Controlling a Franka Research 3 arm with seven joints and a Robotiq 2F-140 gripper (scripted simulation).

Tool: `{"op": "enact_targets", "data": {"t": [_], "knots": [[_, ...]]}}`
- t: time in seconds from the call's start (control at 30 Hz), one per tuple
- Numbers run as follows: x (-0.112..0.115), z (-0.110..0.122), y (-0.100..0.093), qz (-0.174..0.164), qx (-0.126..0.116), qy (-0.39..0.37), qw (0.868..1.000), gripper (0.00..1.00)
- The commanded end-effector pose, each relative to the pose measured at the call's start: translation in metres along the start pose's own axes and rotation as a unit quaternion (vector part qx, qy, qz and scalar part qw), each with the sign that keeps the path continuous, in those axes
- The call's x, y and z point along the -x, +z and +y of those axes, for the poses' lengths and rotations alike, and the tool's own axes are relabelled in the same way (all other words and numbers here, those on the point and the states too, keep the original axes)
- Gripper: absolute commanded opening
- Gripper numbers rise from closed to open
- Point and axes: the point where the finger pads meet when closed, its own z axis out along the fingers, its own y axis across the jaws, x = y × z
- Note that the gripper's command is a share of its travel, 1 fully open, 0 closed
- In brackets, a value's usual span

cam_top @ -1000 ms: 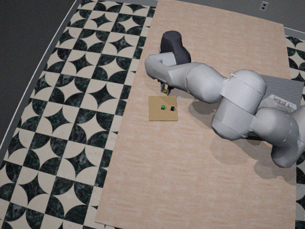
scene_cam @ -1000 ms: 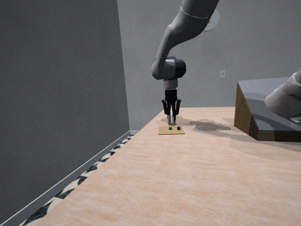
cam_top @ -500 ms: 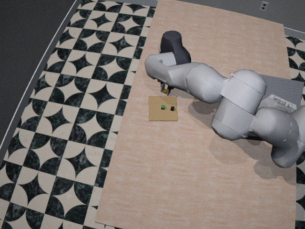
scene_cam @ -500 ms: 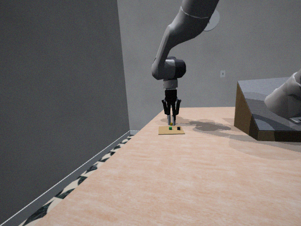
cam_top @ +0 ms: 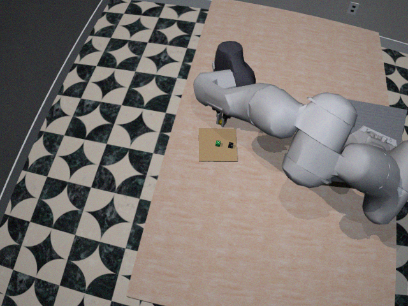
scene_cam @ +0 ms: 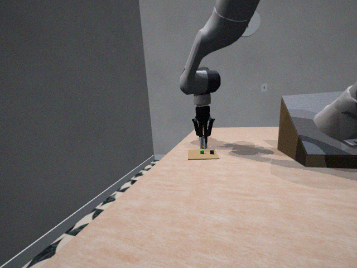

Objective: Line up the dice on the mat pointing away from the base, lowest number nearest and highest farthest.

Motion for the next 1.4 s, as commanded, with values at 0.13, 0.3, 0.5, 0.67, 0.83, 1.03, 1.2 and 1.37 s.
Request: {"op": "enact_targets", "data": {"t": [0.13,0.3,0.5,0.67,0.83,1.03,1.2,1.37], "knots": [[0.0,-0.001,0.0,0.0,-0.001,-0.003,1.0,0.07],[0.0,-0.001,0.0,0.0,-0.001,-0.003,1.0,0.07],[0.0,-0.001,0.0,0.0,-0.001,-0.003,1.0,0.07],[0.0,-0.001,0.0,0.0,-0.001,-0.003,1.0,0.07],[0.0,-0.001,-0.001,0.0,-0.001,-0.003,1.0,0.07],[0.0,-0.001,-0.024,0.0,-0.001,-0.003,1.0,0.07],[0.0,-0.001,-0.045,0.0,-0.001,-0.003,1.0,0.07],[0.0,-0.001,-0.082,0.0,-0.001,-0.003,1.0,0.07]]}}
